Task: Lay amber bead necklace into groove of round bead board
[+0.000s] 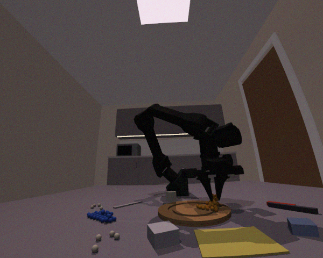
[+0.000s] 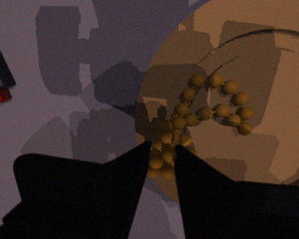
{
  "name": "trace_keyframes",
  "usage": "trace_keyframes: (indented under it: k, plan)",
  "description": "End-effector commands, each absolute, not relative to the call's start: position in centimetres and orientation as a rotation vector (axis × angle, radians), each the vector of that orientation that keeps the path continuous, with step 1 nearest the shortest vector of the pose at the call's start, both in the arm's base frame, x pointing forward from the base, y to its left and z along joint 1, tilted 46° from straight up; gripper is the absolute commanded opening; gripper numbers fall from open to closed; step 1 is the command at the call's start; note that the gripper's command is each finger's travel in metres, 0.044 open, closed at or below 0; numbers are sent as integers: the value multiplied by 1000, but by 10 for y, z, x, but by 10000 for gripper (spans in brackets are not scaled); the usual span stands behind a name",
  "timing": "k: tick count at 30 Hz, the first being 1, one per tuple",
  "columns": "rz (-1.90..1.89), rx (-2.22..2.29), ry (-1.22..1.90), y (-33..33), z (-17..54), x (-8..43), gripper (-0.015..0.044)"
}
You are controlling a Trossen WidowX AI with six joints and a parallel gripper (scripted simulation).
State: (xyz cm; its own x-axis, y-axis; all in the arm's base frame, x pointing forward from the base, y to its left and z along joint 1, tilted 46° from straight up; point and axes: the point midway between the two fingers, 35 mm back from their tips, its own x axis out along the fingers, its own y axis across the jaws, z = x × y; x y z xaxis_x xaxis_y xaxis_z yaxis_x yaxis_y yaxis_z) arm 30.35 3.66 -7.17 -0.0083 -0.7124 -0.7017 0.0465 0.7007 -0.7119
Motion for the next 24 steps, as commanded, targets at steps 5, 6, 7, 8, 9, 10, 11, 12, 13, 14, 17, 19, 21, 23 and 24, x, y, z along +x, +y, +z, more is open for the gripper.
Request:
trace_keyframes:
  k: [5, 6, 7, 8, 9, 10, 11, 12, 13, 14, 17, 19, 21, 23, 24]
  plan:
    - [-660, -594, 1486, 32, -74, 300, 0]
    - [-660, -594, 1486, 32, -74, 300, 0]
    - [-660, -594, 1486, 32, -74, 300, 0]
    - [-660, -594, 1486, 32, -74, 300, 0]
    - [-660, -594, 1486, 32, -74, 300, 0]
    - [-660, -594, 1486, 32, -74, 300, 0]
    - [-660, -594, 1486, 32, -74, 300, 0]
    - [-660, -594, 1486, 32, -74, 300, 0]
    - [-660, -594, 1486, 32, -74, 300, 0]
    - [-660, -594, 1486, 32, -74, 300, 0]
    - [-660, -594, 1486, 32, -74, 300, 0]
    - [-660, -594, 1486, 32, -74, 300, 0]
    - [-660, -594, 1486, 32, -74, 300, 0]
    - [-663, -585, 1472, 34, -72, 303, 26]
    - [-663, -585, 1472, 34, -72, 303, 53]
